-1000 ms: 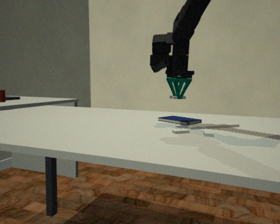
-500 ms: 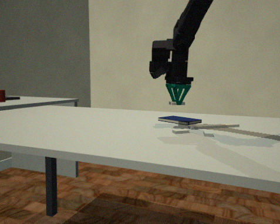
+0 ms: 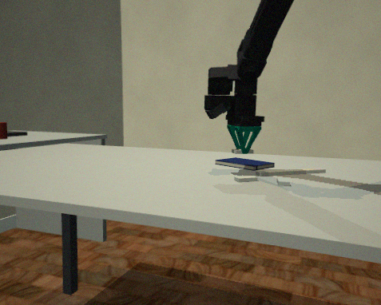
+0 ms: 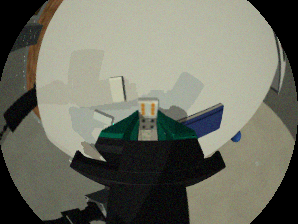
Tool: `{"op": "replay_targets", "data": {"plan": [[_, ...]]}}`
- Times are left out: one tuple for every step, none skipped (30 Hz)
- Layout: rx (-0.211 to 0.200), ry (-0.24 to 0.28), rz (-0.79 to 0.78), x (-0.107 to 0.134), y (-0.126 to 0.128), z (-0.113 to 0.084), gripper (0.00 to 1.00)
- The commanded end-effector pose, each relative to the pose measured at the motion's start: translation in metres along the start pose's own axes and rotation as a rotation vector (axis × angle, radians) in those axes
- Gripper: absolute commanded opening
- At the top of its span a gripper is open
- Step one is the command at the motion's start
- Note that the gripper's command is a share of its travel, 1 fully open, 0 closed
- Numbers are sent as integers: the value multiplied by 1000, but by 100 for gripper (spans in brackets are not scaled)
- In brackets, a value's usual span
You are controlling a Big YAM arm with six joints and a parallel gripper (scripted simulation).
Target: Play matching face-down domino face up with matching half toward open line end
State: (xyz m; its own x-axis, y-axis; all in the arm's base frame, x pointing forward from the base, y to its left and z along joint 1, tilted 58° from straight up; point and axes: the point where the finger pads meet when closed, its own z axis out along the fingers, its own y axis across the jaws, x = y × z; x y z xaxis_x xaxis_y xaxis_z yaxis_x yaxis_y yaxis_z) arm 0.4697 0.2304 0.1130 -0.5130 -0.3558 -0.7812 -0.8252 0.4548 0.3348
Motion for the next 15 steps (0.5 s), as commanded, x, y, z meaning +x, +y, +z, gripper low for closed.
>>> {"op": "replay_targets", "data": {"plan": [[-20,7,3,2,4,26,21],[-21,7,2,2,5,30,21],[-22,6,2,3,5,35,21],[-23,6,1,3,5,39,21],[-23,6,1,3,5,39,21],[-23,6,1,3,5,39,21],[-23,6,1,3,5,39,21],[-23,6,1,3,5,39,21],[-23,6,1,3,5,39,21],[-23,6,1,3,5,39,21],[-23,6,1,3,5,39,21],[-16,8,2,7,3,32,21],[-17,8,2,6,4,36,21],[-18,7,1,6,4,39,21],[-18,7,0,5,4,43,21]]}}
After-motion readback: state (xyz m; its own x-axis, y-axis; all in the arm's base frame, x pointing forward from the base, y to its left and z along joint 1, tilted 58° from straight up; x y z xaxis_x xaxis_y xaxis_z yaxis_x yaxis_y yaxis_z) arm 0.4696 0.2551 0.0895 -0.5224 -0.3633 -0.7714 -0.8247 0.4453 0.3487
